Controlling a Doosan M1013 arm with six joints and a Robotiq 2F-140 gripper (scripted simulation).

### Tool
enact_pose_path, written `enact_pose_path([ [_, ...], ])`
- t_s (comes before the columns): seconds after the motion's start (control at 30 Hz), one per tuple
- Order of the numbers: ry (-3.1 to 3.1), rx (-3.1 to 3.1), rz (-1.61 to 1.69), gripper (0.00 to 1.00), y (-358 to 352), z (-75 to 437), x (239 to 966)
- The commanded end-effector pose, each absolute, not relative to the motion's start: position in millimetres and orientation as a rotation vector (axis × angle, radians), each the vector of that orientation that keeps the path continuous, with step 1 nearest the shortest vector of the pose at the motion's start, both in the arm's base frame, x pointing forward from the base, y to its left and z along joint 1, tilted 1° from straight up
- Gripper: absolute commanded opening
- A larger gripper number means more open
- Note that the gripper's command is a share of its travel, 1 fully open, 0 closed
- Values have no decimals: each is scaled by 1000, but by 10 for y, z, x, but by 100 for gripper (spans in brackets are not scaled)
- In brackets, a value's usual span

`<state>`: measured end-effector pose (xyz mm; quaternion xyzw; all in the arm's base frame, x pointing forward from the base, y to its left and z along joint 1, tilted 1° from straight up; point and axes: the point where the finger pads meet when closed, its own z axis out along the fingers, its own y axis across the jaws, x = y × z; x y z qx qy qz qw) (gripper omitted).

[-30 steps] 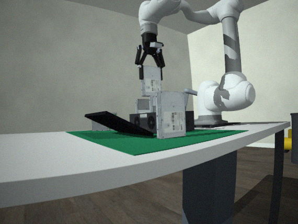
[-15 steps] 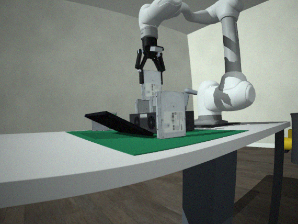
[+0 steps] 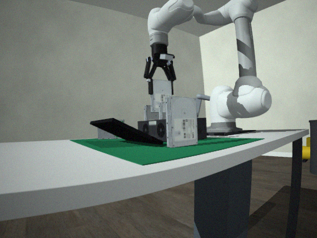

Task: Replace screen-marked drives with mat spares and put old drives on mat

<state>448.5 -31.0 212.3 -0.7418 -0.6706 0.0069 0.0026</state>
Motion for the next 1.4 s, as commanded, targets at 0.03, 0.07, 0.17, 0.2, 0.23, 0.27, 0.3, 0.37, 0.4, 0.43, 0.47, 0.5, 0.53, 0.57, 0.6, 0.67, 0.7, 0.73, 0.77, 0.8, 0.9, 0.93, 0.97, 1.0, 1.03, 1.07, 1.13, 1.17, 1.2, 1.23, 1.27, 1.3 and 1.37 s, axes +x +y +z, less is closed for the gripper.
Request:
enact_pose_path([
  [0.03, -2103, -2327, 20, 10, -310, 2060, 4487],
  [0.07, -2103, -2327, 20, 10, -310, 2045, 4487],
  [0.17, -2103, -2327, 20, 10, -310, 2030, 4487],
  [0.2, -2103, -2327, 20, 10, -310, 2015, 4487],
  [0.23, -2103, -2327, 20, 10, -310, 2002, 4487],
  [0.27, -2103, -2327, 20, 10, -310, 1989, 4487],
  [0.3, -2103, -2327, 20, 10, -310, 1976, 4486],
  [0.37, -2103, -2327, 20, 10, -310, 1952, 4486],
  [0.4, -2103, -2327, 20, 10, -310, 1941, 4486],
  [0.43, -2103, -2327, 20, 10, -310, 1931, 4486],
  [0.47, -2103, -2327, 20, 10, -310, 1921, 4486],
  [0.5, -2103, -2327, 20, 10, -310, 1912, 4486],
  [0.53, -2103, -2327, 20, 10, -310, 1904, 4486],
  [0.57, -2103, -2327, 20, 10, -310, 1896, 4485],
  [0.6, -2103, -2327, 20, 10, -310, 1889, 4485],
  [0.67, -2103, -2327, 20, 10, -310, 1883, 4485],
  [0.7, -2103, -2327, 20, 10, -310, 1883, 4485],
  [0.73, -2103, -2327, 20, 10, -310, 1877, 4485],
  [0.77, -2103, -2327, 20, 10, -311, 1871, 4485],
  [0.8, -2103, -2327, 20, 10, -311, 1867, 4485],
  [0.9, -2103, -2327, 20, 10, -311, 1856, 4485],
  [0.93, -2103, -2327, 20, 10, -311, 1853, 4485],
  [0.97, -2103, -2327, 20, 10, -311, 1851, 4485],
  [1.0, -2103, -2327, 20, 10, -311, 1849, 4485],
  [1.03, -2103, -2327, 20, 10, -311, 1848, 4485],
  [1.07, -2103, -2327, 20, 10, -311, 1847, 4485],
  [1.13, -2103, -2327, 20, 10, -311, 1846, 4485],
  [1.17, -2103, -2327, 20, 10, -311, 1846, 4485],
  [1.2, -2103, -2327, 20, 10, -311, 1846, 4485],
  [1.23, -2103, -2327, 20, 10, -311, 1846, 4485],
  [1.27, -2103, -2327, 20, 10, -311, 1846, 4485],
  [1.3, -2103, -2327, 20, 10, -311, 1846, 4485],
  [1.37, -2103, -2327, 20, 10, -311, 1846, 4485],
])
